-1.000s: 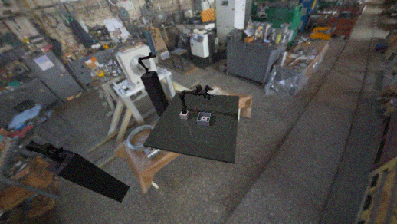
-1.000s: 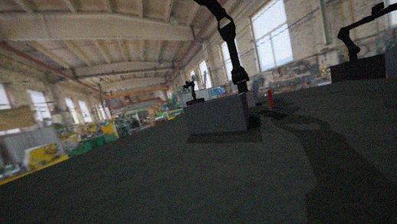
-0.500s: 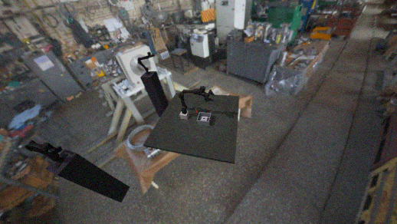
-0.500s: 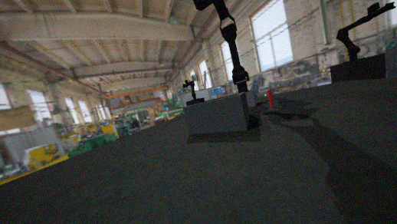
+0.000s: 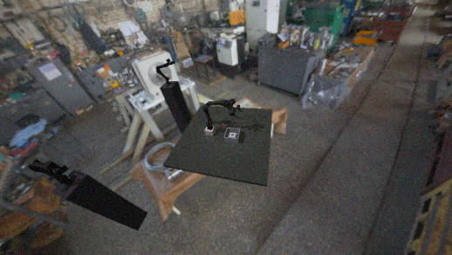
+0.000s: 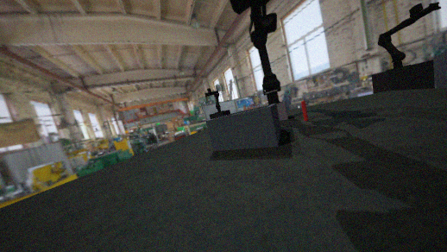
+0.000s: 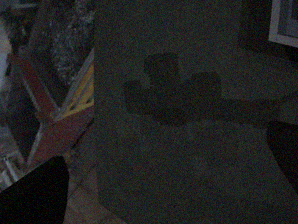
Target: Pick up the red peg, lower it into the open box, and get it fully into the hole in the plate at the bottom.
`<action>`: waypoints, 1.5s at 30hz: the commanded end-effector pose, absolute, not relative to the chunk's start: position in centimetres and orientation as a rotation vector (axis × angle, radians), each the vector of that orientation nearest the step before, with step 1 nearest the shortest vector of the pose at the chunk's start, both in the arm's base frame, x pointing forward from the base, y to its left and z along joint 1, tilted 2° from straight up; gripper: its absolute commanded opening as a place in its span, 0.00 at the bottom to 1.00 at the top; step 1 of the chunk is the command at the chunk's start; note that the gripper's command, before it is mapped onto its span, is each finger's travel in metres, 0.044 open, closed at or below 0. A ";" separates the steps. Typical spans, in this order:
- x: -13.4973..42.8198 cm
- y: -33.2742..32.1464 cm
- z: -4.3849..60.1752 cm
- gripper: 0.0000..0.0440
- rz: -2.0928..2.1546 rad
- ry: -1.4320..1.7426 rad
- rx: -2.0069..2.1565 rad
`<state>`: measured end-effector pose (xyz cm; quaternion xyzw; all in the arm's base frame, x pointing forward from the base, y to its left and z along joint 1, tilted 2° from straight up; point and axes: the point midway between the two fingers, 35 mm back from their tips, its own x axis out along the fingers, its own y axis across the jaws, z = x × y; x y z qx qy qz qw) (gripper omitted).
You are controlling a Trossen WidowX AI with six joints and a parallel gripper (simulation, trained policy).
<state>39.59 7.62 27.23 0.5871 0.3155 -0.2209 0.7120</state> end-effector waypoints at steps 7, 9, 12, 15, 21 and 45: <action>32.8 11.1 22.3 1.00 -0.576 0.987 1.078; 31.3 11.6 21.4 1.00 -0.591 1.044 1.028; 29.1 12.3 20.2 1.00 -0.613 1.127 0.950; 26.8 12.8 19.0 1.00 -0.634 1.207 0.869; 22.6 13.5 16.8 1.00 -0.679 1.348 0.710; 16.5 13.0 7.9 1.00 -0.782 1.565 0.354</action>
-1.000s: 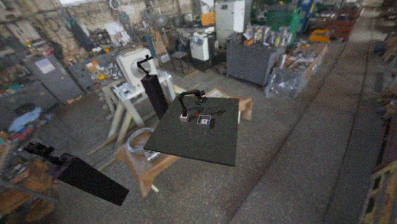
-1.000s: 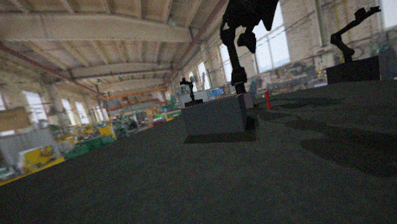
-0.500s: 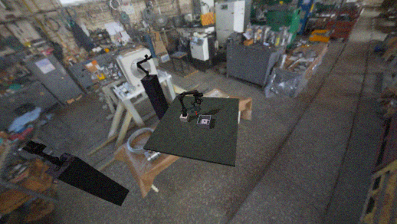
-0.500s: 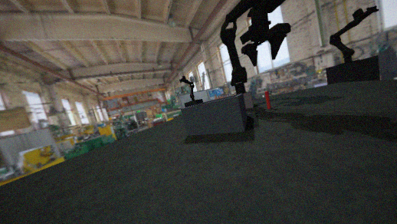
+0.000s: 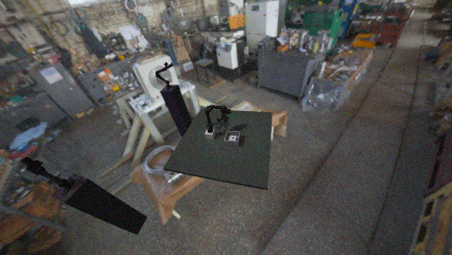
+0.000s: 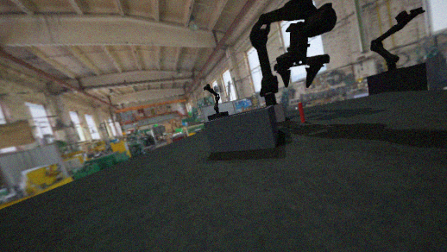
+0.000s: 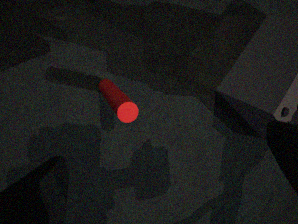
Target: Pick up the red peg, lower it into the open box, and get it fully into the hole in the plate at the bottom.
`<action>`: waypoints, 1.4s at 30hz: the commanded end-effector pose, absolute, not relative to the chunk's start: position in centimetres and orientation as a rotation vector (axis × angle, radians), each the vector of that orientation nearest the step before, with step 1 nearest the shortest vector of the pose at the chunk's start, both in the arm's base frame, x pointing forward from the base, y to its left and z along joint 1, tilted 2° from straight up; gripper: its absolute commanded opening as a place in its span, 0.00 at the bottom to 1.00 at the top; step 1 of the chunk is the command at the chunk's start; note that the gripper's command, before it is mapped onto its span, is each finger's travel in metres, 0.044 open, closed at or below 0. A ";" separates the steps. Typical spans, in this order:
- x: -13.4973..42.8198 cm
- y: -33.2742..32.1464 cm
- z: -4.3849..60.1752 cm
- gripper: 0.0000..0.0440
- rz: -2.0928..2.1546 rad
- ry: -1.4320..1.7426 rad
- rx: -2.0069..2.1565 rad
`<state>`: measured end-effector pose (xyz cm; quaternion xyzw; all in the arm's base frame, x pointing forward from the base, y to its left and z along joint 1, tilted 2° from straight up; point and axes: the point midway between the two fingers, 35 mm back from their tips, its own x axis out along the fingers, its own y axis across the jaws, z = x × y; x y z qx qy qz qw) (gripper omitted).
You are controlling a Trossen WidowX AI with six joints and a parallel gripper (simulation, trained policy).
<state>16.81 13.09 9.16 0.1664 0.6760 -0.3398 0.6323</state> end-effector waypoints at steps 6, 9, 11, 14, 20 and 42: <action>16.5 13.0 5.4 1.00 -0.775 1.565 0.344; 16.6 13.0 4.2 1.00 -0.770 1.559 0.346; 16.7 12.9 3.3 1.00 -0.767 1.552 0.348; 16.7 12.9 1.9 1.00 -0.763 1.541 0.354; 16.9 12.8 -0.7 1.00 -0.751 1.517 0.363; 15.4 11.2 -4.8 0.00 -0.809 1.560 0.267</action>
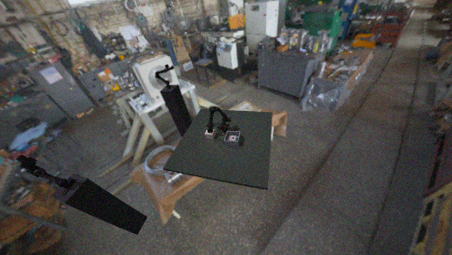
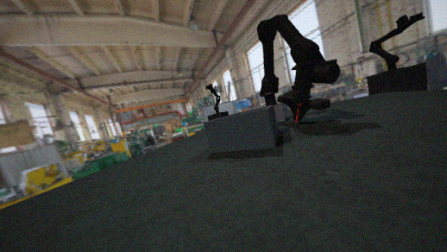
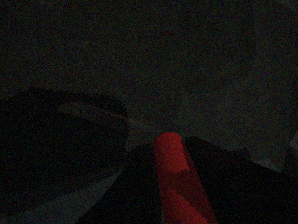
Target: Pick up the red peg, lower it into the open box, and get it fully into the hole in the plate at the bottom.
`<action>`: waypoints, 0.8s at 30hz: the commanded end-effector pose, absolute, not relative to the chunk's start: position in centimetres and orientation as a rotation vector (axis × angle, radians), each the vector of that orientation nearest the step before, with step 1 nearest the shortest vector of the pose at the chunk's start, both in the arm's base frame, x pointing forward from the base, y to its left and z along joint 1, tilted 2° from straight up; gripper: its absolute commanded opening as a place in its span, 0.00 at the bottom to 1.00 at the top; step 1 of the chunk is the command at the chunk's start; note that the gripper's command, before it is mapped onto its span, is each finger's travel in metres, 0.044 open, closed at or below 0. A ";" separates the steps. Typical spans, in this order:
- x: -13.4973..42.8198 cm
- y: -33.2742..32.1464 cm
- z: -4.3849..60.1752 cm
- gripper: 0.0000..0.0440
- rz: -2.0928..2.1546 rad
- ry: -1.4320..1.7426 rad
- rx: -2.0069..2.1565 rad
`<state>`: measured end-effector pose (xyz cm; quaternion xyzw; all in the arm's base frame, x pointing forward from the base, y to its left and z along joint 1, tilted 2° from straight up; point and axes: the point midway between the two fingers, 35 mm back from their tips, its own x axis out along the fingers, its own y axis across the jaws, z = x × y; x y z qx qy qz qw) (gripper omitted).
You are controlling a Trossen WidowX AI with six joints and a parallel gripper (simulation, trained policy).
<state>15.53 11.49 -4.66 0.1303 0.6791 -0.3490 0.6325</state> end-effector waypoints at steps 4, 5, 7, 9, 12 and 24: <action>16.3 11.3 -3.7 0.00 -0.793 1.531 0.252; 16.5 11.4 -3.3 0.00 -0.789 1.525 0.250; 17.0 11.4 -2.6 0.00 -0.782 1.513 0.247; 17.4 11.5 -1.8 0.00 -0.776 1.501 0.247; 18.1 11.4 -0.5 0.00 -0.770 1.482 0.247; 21.1 10.6 5.0 0.00 -0.777 1.396 0.276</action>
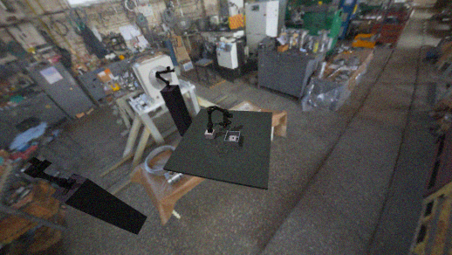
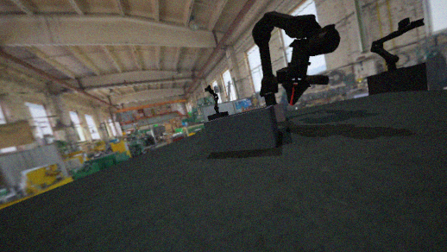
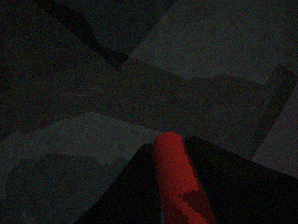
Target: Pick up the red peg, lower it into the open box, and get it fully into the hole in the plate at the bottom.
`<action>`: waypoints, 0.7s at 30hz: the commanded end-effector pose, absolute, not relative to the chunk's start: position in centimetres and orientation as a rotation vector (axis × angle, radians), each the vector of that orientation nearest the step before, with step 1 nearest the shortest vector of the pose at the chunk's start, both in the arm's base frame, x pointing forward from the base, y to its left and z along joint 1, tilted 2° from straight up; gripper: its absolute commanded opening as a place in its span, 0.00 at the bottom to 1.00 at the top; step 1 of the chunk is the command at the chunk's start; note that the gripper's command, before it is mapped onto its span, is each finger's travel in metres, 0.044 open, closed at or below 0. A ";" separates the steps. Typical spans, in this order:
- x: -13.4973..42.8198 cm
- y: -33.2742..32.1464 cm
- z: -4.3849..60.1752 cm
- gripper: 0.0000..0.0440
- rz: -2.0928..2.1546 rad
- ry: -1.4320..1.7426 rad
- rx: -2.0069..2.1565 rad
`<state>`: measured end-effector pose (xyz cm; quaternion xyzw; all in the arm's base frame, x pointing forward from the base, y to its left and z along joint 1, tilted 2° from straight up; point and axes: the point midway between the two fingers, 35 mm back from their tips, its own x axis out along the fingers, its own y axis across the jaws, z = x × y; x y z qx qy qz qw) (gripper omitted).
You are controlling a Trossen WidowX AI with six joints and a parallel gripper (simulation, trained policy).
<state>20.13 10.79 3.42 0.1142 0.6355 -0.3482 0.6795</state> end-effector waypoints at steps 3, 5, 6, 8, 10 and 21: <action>22.0 10.2 6.3 0.00 -0.792 1.369 0.300; 22.6 9.8 7.0 0.00 -0.807 1.351 0.317; 22.9 9.6 7.4 0.00 -0.814 1.342 0.326; 23.5 9.1 7.8 0.00 -0.831 1.324 0.346; 24.2 8.5 8.2 0.00 -0.848 1.305 0.367; 27.9 4.6 9.6 0.00 -0.926 1.220 0.473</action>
